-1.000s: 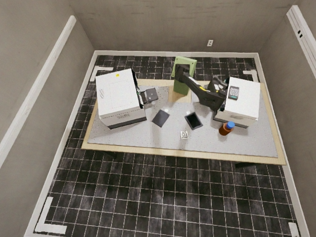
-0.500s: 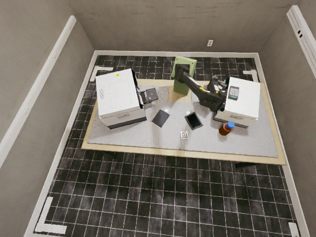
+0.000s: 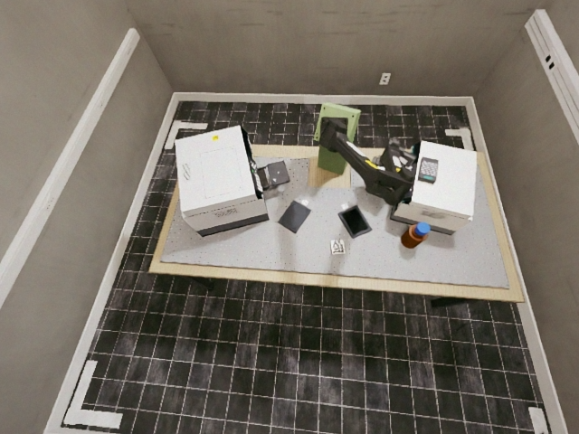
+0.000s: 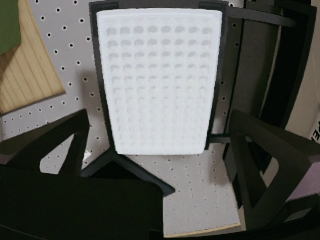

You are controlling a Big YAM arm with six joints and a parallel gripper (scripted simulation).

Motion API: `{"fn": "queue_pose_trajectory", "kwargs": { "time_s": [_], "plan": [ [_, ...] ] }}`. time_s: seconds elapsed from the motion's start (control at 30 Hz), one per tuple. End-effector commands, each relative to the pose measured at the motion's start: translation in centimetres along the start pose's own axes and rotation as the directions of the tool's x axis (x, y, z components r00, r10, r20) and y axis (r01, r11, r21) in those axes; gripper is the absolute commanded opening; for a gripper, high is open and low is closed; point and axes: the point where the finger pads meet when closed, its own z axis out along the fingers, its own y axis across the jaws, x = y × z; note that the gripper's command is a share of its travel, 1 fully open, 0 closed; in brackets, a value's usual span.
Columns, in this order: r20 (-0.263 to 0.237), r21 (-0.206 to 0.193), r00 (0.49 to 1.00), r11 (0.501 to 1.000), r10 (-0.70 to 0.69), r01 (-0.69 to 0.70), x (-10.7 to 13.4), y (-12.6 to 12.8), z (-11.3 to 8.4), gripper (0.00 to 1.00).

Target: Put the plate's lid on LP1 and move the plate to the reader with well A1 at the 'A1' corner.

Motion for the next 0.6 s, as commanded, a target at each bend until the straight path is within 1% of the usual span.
{"fn": "queue_pose_trajectory", "kwargs": {
  "time_s": [0.0,0.2,0.43,0.57],
  "plan": [
    [0.001,-0.002,1.0,1.0,0.012,-0.012,0.8,0.5,0.0,1.0],
    [0.002,0.004,1.0,1.0,0.008,-0.008,0.5,0.4,0.0,1.0],
    [0.007,-0.014,1.0,1.0,-0.014,0.014,-0.2,1.3,0.6,1.0],
    [0.007,-0.018,1.0,1.0,-0.014,0.014,-0.2,1.4,0.9,1.0]
  ]
}}
